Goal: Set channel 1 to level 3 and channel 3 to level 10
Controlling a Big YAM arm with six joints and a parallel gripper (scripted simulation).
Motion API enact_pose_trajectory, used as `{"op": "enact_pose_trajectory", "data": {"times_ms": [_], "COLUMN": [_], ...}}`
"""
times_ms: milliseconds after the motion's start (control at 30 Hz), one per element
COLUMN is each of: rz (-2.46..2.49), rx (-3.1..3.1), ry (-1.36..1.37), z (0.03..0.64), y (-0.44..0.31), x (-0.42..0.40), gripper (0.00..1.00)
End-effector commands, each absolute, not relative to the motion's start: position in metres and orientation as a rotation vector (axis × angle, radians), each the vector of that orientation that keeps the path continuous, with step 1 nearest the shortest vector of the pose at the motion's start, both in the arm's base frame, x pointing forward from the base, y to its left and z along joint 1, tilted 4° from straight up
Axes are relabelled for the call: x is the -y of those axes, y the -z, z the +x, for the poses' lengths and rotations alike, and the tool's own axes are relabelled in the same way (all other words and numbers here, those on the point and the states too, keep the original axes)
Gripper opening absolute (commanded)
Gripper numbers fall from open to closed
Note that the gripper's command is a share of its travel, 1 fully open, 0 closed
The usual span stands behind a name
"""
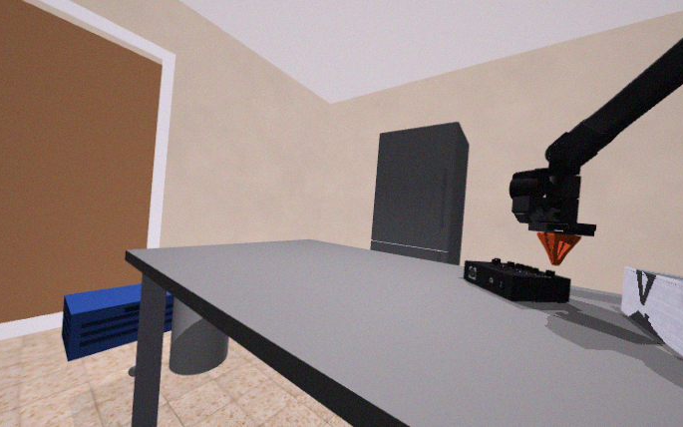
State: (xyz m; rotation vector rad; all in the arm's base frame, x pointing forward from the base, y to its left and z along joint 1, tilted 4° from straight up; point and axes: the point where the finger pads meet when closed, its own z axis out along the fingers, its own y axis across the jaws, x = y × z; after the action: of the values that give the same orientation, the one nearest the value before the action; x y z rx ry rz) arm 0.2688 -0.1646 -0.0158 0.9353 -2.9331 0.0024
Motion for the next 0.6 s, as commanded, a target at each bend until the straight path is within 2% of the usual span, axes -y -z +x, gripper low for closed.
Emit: {"op": "enact_pose_trajectory", "data": {"times_ms": [0, 567], "rz": [0.933, 0.934], "rx": [2.935, 2.937], "ry": [0.004, 0.001], "z": [0.2654, 0.2655], "y": [0.0217, 0.0218], "x": [0.1664, 0.1665], "gripper": [0.0, 0.0]}}
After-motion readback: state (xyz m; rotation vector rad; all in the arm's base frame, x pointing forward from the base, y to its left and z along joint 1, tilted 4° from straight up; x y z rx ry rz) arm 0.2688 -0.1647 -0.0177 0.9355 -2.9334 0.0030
